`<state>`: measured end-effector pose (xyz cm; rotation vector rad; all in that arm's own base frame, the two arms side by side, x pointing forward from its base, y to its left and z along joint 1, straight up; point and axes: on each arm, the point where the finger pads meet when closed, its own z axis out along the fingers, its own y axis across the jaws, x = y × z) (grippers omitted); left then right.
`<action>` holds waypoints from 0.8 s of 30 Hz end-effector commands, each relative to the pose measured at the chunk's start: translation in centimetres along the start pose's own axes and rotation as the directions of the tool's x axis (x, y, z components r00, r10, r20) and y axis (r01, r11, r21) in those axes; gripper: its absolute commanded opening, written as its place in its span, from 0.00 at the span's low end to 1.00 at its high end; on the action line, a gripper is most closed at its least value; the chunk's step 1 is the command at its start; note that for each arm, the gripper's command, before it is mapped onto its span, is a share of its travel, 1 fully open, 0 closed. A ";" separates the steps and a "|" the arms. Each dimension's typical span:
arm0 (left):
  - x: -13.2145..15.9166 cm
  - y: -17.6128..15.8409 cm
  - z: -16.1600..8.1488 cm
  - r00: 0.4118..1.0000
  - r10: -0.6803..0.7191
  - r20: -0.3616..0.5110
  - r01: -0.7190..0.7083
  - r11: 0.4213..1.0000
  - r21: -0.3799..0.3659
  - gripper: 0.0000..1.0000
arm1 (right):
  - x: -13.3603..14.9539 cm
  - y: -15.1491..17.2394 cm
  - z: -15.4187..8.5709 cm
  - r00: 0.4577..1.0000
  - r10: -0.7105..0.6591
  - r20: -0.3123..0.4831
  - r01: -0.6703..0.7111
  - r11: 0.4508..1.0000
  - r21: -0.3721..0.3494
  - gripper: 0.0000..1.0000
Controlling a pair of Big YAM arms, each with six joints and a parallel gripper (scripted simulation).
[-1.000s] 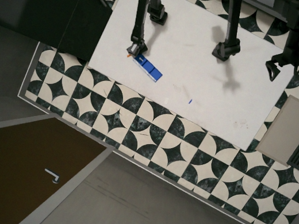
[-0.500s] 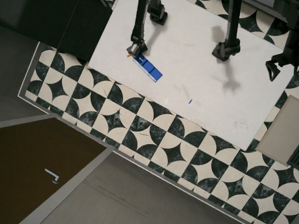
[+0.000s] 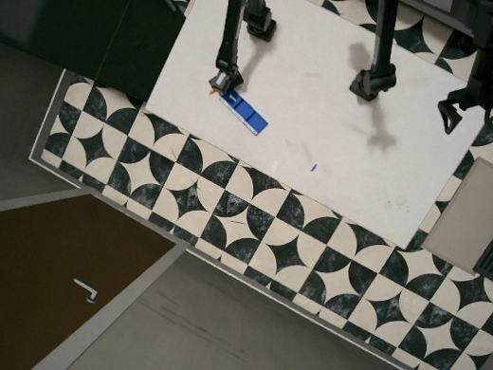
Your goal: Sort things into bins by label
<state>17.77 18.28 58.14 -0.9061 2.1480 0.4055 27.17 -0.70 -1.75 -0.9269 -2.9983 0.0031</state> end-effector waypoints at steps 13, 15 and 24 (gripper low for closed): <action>-0.8 -0.4 -2.3 0.999 0.009 0.042 -0.009 1.000 0.008 1.00 | -1.7 1.4 -6.4 0.999 0.002 0.049 -0.001 0.999 -0.035 0.34; -0.8 -0.4 -2.3 0.999 0.009 0.042 -0.009 1.000 0.008 1.00 | -1.7 1.4 -6.4 0.999 0.002 0.049 -0.001 0.999 -0.035 0.34; -0.8 -0.4 -2.3 0.999 0.009 0.042 -0.009 1.000 0.008 1.00 | -1.6 1.3 -8.0 0.999 0.002 0.039 -0.001 1.000 -0.028 0.34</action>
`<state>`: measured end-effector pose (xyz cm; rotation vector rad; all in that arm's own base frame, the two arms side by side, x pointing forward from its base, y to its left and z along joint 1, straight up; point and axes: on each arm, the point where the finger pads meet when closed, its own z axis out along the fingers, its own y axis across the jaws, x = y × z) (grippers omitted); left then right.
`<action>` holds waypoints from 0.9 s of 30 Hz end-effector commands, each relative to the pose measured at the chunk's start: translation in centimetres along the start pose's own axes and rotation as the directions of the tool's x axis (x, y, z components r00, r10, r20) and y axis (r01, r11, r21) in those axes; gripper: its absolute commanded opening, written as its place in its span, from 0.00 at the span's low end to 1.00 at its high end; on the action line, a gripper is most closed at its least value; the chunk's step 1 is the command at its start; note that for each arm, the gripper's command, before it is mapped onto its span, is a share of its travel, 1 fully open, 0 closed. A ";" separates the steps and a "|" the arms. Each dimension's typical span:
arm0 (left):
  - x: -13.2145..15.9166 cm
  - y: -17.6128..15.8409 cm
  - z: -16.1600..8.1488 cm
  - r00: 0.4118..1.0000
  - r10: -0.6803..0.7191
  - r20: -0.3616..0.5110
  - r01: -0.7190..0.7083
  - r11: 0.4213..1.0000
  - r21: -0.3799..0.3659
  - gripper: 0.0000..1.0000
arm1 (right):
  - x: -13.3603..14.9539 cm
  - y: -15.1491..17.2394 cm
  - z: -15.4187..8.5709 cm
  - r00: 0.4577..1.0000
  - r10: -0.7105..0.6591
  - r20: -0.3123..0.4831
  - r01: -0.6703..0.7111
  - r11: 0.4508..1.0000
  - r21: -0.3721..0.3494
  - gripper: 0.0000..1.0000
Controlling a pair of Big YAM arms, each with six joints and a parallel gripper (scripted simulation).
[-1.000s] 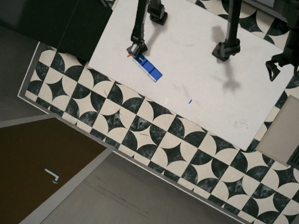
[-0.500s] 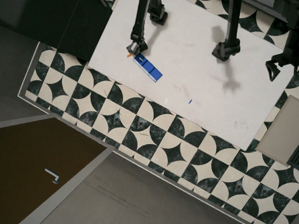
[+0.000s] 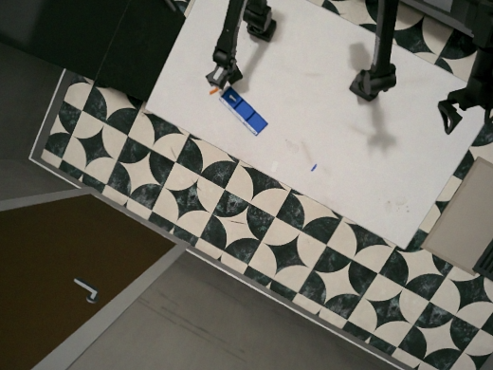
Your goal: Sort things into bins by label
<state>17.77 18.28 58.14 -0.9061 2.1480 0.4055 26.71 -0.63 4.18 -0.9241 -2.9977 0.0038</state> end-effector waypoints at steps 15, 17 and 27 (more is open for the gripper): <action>-0.8 -0.4 -2.3 0.999 0.009 0.042 -0.009 1.000 0.008 1.00 | -2.3 1.6 -1.9 0.999 0.004 0.039 -0.002 1.000 -0.028 0.34; -0.8 -0.4 -2.3 0.999 0.009 0.042 -0.009 1.000 0.008 1.00 | -2.4 1.6 -1.8 0.999 0.004 0.039 -0.003 1.000 -0.028 0.34; -0.8 -0.4 -2.3 0.999 0.009 0.042 -0.009 1.000 0.008 1.00 | -2.4 1.6 -1.8 0.999 0.004 0.035 -0.003 1.000 -0.026 0.34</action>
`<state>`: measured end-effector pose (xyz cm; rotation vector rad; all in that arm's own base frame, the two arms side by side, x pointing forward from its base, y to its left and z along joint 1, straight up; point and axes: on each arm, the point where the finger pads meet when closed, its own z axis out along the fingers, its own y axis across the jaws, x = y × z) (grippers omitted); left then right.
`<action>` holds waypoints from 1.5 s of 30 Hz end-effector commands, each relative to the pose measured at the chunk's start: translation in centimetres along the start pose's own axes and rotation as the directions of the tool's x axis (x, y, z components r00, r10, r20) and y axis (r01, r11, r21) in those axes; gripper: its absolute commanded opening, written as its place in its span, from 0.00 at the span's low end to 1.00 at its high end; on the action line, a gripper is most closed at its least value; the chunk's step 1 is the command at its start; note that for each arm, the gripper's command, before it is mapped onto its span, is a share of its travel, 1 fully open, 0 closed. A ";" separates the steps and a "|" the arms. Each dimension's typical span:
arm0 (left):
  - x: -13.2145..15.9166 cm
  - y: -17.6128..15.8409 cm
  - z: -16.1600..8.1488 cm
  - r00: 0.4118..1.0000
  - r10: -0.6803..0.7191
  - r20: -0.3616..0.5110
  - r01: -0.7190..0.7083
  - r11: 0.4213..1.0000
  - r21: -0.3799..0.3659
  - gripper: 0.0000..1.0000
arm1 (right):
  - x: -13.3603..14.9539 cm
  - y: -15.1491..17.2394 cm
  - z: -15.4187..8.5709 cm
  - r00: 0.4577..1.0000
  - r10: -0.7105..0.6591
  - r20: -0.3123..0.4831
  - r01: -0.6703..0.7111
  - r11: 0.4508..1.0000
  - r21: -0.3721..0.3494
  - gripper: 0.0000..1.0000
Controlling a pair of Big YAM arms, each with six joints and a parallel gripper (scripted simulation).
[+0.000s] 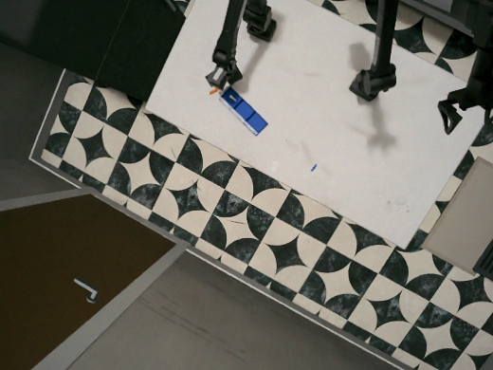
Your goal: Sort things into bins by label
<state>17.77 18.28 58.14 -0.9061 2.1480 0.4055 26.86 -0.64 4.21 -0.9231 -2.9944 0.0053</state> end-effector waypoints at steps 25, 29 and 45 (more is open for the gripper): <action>-0.8 -0.4 -2.3 0.999 0.009 0.042 -0.009 1.000 0.008 1.00 | -2.3 1.6 -3.3 0.998 0.004 0.055 -0.002 0.999 -0.039 0.34; -0.8 -0.4 -2.3 0.999 0.009 0.042 -0.009 1.000 0.008 1.00 | -2.8 3.3 -2.5 0.999 0.001 0.051 0.001 0.999 -0.038 0.34; -0.8 -0.4 -2.3 0.999 0.009 0.042 -0.009 1.000 0.008 1.00 | -4.1 11.4 -2.4 0.975 -0.218 0.049 0.219 0.975 -0.028 0.34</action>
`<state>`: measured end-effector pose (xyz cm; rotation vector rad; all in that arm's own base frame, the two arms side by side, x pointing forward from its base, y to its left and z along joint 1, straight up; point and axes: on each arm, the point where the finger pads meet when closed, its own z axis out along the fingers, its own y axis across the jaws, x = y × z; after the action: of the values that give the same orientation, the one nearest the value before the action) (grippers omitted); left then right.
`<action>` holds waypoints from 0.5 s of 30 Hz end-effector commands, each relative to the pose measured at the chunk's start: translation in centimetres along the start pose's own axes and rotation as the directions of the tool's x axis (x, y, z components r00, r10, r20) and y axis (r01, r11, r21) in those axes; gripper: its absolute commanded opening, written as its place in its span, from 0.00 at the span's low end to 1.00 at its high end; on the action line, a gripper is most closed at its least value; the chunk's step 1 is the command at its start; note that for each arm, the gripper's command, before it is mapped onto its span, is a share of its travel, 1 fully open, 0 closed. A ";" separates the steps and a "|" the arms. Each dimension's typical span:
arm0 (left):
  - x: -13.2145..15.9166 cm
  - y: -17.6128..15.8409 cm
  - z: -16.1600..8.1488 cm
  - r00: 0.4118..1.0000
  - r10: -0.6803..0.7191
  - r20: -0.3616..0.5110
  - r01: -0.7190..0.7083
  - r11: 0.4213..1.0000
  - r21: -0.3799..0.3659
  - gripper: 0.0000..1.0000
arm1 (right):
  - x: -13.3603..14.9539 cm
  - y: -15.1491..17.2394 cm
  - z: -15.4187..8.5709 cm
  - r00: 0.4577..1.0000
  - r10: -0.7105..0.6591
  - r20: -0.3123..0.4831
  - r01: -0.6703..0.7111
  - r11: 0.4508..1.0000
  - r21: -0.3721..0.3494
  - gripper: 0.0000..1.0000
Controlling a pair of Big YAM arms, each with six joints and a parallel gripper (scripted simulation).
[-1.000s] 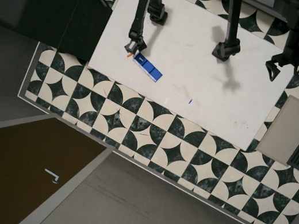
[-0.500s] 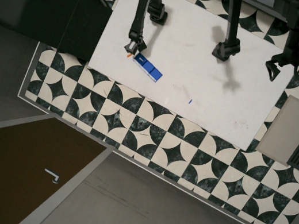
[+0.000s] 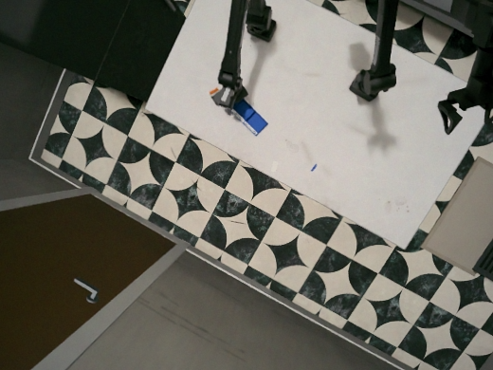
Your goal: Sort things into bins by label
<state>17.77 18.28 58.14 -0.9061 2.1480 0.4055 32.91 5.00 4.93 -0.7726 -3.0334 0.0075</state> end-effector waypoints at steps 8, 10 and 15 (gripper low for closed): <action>-0.8 -0.4 -2.3 0.999 0.009 0.042 -0.009 1.000 0.008 1.00 | -3.3 6.4 -1.6 0.979 -0.199 0.036 0.200 0.980 -0.020 0.34; -0.8 -0.4 -2.3 0.999 0.009 0.042 -0.009 1.000 0.008 1.00 | -3.7 7.5 -1.6 0.983 -0.178 0.035 0.178 0.984 -0.021 0.34; -0.8 -0.4 -2.3 0.999 0.009 0.042 -0.009 1.000 0.008 1.00 | -4.3 8.5 -1.7 0.985 -0.171 0.035 0.172 0.985 -0.021 0.34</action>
<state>17.77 18.28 58.14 -0.9061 2.1480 0.4055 38.32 9.81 4.71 -0.4830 -3.0916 0.0086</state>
